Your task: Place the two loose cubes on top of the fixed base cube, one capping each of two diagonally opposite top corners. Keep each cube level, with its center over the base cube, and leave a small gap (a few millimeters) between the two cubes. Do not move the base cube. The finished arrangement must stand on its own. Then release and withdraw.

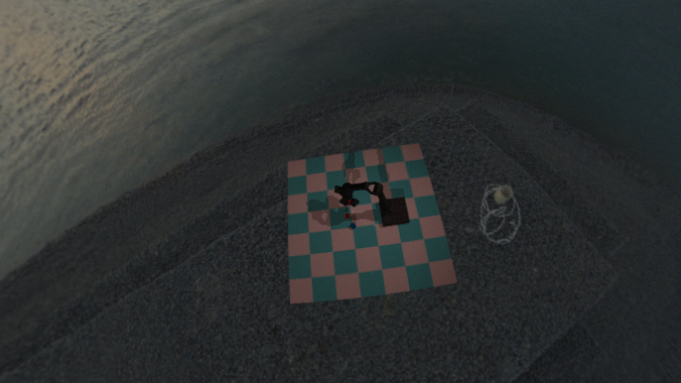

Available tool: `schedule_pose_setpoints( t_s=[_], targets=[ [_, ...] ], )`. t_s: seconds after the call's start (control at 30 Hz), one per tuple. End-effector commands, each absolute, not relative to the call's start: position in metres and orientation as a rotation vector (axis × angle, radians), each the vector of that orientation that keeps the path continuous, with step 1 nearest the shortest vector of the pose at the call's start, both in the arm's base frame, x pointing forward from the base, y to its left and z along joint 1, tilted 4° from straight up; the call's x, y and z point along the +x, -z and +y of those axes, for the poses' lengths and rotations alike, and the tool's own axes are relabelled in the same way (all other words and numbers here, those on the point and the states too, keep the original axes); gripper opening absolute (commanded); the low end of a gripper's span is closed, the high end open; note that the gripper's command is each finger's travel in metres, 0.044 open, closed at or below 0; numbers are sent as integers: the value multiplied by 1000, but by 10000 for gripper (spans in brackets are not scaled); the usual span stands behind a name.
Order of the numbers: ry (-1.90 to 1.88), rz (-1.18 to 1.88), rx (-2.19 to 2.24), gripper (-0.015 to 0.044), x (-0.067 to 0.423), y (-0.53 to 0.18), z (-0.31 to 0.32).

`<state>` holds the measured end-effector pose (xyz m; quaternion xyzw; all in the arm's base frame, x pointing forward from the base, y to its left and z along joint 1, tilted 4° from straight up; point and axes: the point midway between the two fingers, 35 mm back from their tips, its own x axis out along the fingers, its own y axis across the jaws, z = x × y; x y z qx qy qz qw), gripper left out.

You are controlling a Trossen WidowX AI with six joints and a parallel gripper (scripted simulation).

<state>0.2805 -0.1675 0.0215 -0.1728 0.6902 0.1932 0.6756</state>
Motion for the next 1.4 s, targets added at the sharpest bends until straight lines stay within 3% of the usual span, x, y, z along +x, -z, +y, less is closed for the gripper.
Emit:
schedule_pose_setpoints(
  t_s=[0.0,0.67,0.87,1.37],
  targets=[
    [-438,1556,-396,265,279,-16,-168],
    [-438,1556,-396,265,278,14,-167],
    [-438,1556,-396,107,278,14,-167],
    [-438,1556,-396,105,283,-18,-170]
  ],
)
